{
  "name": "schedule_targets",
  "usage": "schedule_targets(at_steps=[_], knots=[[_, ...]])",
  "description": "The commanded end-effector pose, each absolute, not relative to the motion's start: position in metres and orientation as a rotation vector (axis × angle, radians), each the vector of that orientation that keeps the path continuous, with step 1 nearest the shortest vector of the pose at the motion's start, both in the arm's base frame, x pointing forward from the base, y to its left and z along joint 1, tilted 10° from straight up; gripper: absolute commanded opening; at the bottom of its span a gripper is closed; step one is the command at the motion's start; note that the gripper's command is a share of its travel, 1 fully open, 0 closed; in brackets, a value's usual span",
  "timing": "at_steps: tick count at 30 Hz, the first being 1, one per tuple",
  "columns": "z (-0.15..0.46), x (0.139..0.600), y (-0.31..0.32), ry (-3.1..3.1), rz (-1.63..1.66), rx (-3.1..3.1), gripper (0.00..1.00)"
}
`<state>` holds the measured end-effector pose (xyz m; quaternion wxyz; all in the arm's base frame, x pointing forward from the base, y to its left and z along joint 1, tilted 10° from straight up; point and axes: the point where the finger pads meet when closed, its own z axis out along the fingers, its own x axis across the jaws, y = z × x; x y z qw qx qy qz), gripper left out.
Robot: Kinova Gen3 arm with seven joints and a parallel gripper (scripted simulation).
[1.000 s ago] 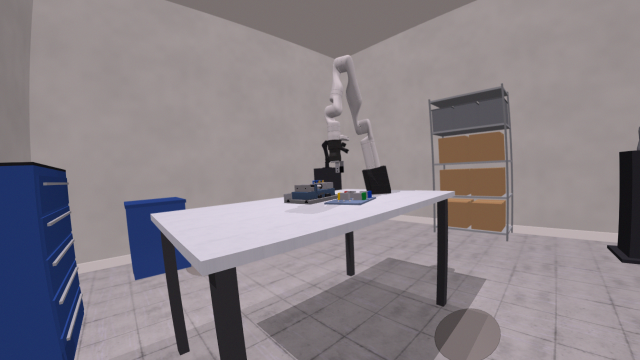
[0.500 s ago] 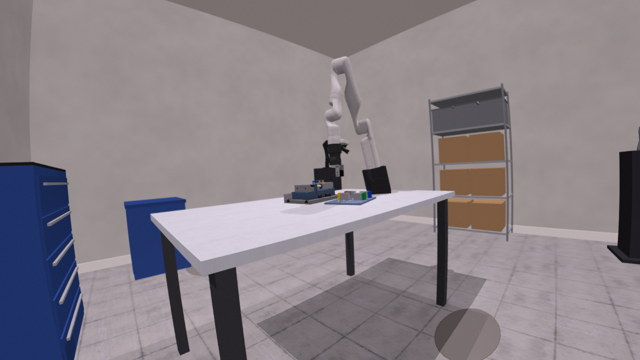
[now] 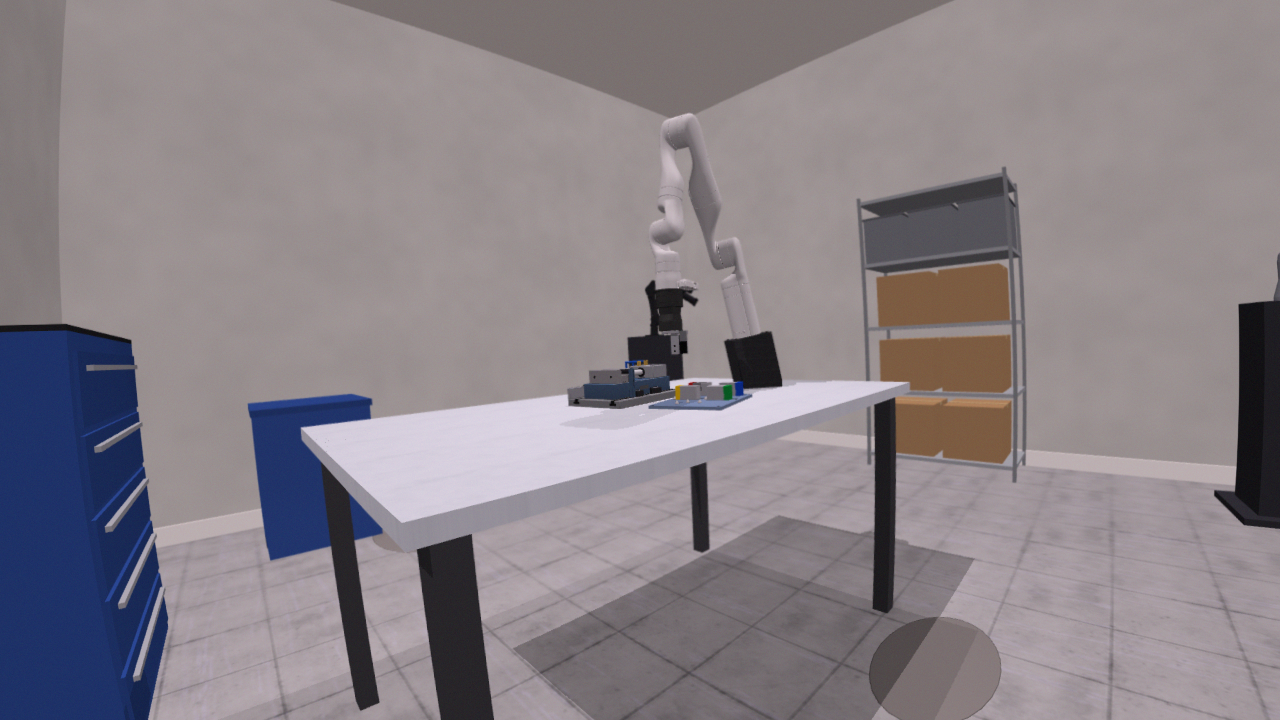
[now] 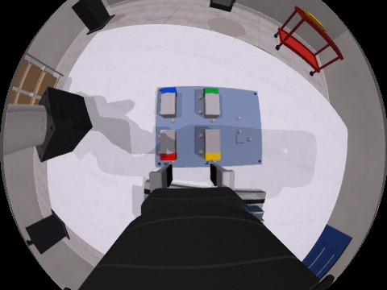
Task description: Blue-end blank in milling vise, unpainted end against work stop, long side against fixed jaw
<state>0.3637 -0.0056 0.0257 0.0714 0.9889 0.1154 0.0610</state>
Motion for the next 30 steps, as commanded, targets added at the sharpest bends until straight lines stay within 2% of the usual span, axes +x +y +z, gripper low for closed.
schedule_targets(at_steps=[1, 30], knots=[[0.0272, 0.3601, -0.0093, 0.340, 0.175, 2.973, 1.00], [0.0356, 0.3600, -0.0079, 0.335, 0.175, 2.974, 1.00]])
